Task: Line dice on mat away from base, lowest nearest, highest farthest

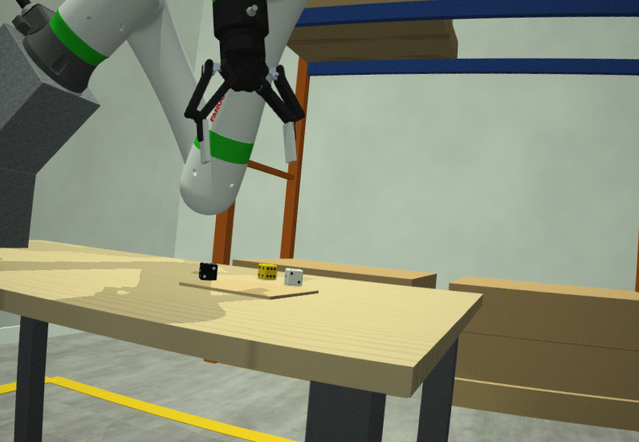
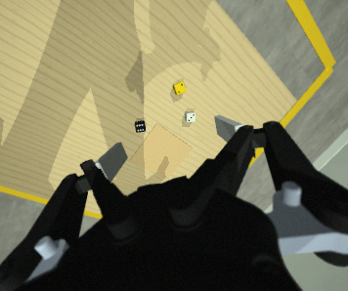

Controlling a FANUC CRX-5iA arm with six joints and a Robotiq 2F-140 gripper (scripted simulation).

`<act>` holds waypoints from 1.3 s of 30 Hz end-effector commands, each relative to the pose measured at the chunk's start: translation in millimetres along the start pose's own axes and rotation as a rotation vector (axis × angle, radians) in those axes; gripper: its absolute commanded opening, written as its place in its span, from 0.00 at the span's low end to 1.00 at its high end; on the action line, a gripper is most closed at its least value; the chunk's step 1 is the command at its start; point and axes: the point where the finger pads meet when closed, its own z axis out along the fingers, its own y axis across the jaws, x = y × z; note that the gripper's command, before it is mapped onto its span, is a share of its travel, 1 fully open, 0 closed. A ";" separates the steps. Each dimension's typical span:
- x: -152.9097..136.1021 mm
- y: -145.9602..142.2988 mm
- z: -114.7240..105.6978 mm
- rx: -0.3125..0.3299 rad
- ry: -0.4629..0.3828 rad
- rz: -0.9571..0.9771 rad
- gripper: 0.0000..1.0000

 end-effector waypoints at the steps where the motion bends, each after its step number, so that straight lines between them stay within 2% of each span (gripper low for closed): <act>1: 11.7 -40.6 22.5 0.102 0.066 0.054 1.00; 3: 15.3 -52.9 25.8 0.135 0.080 0.071 1.00; 6: 17.0 -58.7 27.2 0.150 0.087 0.080 1.00; 23: 17.0 -58.8 27.6 0.151 0.087 0.080 1.00; 29: 17.6 -60.1 36.2 0.150 0.085 0.079 1.00; 39: 21.9 -69.3 98.0 0.150 0.085 0.079 1.00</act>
